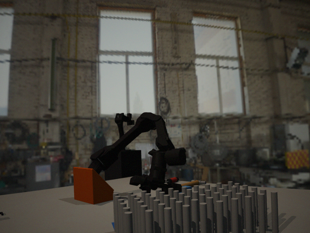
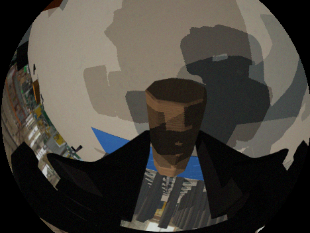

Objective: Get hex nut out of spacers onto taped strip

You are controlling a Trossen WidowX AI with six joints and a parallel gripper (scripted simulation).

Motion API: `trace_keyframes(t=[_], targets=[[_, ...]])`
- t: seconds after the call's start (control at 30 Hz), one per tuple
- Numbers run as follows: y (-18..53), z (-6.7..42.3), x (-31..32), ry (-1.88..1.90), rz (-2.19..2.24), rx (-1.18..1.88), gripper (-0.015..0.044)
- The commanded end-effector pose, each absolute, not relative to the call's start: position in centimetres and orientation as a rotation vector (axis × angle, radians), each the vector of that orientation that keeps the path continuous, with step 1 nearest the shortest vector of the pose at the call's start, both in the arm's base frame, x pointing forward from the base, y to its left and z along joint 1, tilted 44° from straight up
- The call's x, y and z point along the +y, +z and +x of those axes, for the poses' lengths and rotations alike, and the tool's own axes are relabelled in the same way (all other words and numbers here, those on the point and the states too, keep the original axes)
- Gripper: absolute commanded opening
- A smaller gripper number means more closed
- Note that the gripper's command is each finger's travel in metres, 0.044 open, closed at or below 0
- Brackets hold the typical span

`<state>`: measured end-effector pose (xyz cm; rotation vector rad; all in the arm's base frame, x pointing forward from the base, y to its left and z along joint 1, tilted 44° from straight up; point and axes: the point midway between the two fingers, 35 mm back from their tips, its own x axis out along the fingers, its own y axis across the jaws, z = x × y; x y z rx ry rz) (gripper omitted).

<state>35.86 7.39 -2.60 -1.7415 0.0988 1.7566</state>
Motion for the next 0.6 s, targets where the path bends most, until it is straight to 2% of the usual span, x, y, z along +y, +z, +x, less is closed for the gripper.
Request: trace_keyframes(t=[0.0,0.57], targets=[[-2.51,35.64,7.42,1.755,-1.742,0.107,0.0],[-2.12,34.67,7.82,1.755,-1.742,0.107,0.0]])
